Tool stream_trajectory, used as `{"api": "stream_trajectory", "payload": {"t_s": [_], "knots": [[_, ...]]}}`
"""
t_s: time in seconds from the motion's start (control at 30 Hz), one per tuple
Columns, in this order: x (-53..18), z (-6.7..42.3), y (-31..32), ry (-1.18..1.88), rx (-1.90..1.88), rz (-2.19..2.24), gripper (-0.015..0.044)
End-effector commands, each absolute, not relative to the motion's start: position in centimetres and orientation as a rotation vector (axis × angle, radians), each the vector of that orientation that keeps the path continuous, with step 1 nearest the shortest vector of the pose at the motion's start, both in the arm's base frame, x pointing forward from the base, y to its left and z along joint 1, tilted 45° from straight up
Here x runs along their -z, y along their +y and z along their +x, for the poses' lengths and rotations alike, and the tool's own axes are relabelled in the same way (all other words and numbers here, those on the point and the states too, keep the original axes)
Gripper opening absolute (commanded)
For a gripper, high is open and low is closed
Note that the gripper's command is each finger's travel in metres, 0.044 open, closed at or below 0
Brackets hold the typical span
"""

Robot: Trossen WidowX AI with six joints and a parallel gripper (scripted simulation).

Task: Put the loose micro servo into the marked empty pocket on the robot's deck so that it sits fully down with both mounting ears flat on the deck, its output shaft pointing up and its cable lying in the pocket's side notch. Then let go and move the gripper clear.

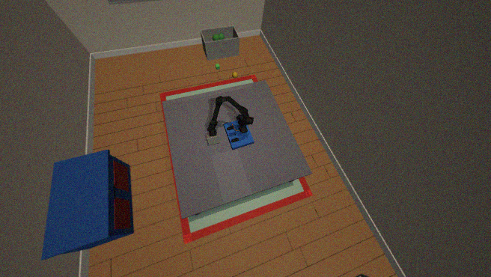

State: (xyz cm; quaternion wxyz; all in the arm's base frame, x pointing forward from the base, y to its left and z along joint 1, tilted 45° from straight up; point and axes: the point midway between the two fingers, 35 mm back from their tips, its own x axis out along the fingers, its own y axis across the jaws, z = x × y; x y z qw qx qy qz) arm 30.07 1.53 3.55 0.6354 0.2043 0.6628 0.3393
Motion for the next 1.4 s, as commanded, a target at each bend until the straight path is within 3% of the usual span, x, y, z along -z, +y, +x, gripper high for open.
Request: {"api": "stream_trajectory", "payload": {"t_s": [0.0, 0.9, 1.37], "knots": [[-3.5, 30.1, 1.3, 1.498, -0.792, 0.440, 0.0000], [-2.8, 19.7, -1.0, 1.504, -0.790, 0.441, 0.0000], [-1.7, 19.4, 0.0, 1.504, -0.790, 0.442, 0.0000]]}}
